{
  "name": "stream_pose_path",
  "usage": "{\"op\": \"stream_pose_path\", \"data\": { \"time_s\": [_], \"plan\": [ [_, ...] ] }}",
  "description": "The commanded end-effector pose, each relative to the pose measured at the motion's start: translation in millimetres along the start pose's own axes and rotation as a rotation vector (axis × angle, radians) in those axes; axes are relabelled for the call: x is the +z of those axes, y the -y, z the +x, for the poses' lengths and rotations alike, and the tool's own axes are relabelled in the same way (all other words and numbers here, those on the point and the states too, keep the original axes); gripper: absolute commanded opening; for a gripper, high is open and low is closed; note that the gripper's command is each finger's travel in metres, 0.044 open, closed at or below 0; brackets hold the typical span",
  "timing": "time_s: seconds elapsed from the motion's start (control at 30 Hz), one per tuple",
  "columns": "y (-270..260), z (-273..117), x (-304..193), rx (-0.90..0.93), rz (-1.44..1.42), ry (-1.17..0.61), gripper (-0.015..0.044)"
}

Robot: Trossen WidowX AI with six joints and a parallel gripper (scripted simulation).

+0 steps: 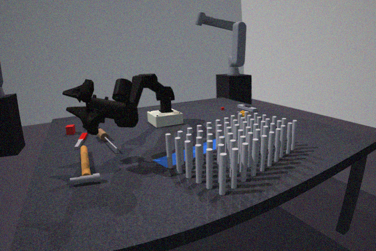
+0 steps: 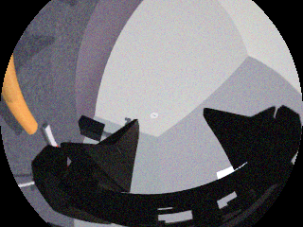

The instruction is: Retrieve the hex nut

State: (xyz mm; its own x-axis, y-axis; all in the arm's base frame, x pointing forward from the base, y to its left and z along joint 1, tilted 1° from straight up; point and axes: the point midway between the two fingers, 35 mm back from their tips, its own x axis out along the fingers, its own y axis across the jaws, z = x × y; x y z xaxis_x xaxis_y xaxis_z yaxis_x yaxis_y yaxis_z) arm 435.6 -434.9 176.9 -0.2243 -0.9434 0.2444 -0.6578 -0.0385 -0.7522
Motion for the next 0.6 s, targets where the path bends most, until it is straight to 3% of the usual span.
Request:
{"op": "stream_pose_path", "data": {
  "time_s": [0.0,0.3,0.57],
  "plan": [
    [2,-1,0,-0.007,0.01,0.005,0.0426],
    [65,-50,0,-0.248,0.511,0.375,0.044],
    [86,-126,-4,-0.178,0.965,0.901,0.044]
  ]
}}
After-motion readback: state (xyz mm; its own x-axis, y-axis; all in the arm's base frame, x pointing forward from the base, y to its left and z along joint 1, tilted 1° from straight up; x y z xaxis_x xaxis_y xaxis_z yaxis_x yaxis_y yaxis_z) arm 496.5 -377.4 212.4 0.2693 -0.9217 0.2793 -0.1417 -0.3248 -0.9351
